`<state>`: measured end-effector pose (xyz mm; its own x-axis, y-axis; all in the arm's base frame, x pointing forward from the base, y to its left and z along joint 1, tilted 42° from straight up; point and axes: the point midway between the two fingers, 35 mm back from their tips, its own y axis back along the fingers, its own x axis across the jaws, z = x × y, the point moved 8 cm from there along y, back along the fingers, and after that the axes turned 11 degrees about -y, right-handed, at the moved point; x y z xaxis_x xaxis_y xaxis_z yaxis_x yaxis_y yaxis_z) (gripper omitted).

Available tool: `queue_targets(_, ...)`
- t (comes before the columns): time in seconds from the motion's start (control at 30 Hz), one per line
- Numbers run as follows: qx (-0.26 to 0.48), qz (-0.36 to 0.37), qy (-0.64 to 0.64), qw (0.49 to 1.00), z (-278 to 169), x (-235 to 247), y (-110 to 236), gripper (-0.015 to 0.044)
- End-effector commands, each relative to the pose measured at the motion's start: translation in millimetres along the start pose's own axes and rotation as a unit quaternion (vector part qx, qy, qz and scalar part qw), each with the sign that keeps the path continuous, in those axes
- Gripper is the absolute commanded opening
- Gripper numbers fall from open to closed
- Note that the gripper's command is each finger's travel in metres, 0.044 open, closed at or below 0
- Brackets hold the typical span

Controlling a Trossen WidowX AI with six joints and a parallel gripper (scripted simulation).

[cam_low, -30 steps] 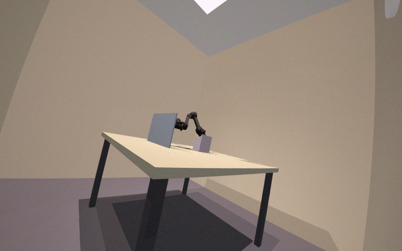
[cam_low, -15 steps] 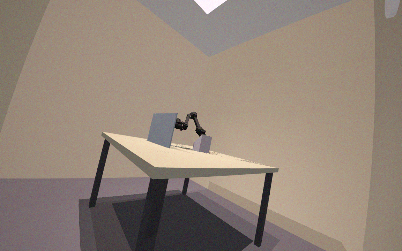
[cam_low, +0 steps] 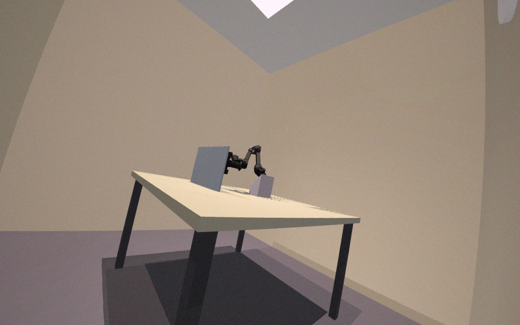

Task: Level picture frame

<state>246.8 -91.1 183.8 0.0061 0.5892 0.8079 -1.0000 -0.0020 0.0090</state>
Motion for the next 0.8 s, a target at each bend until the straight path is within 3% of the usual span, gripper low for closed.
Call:
queue_targets(0.0,0.003,0.0,0.025,1.0,-7,-3,35,0.026)
queue_targets(0.2,0.0,-0.002,0.024,1.0,-5,-1,36,0.026)
queue_targets(0.77,0.003,-0.001,0.145,0.989,-20,27,117,0.026)
